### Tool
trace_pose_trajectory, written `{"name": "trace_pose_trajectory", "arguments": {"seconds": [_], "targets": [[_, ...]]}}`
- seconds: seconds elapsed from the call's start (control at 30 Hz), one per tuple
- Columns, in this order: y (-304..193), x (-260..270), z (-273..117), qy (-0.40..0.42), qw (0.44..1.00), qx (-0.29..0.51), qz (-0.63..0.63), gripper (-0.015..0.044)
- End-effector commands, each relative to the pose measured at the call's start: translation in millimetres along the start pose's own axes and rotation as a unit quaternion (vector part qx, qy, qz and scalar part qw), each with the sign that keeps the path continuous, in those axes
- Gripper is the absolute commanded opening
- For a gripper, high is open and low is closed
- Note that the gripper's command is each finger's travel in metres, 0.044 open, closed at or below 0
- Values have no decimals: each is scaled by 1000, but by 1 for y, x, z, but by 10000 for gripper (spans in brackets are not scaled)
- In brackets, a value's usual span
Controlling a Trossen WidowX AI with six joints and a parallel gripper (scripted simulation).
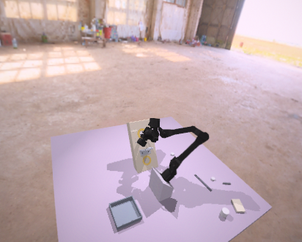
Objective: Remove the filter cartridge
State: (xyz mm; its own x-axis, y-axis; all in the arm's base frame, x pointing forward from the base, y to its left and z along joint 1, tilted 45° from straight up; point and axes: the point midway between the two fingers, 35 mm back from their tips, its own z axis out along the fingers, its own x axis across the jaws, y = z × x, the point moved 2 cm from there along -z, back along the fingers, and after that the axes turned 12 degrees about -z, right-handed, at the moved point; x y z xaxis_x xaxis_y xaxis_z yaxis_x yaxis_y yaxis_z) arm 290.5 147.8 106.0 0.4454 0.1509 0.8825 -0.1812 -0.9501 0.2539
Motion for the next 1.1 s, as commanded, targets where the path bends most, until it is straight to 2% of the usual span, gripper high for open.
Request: {"name": "trace_pose_trajectory", "arguments": {"seconds": [0.0, 1.07], "targets": [[-1, 0, 0, -1, 1000, 2, -3, 88], [-1, 1, 7, -1, 1000, 2, -3, 88]]}}
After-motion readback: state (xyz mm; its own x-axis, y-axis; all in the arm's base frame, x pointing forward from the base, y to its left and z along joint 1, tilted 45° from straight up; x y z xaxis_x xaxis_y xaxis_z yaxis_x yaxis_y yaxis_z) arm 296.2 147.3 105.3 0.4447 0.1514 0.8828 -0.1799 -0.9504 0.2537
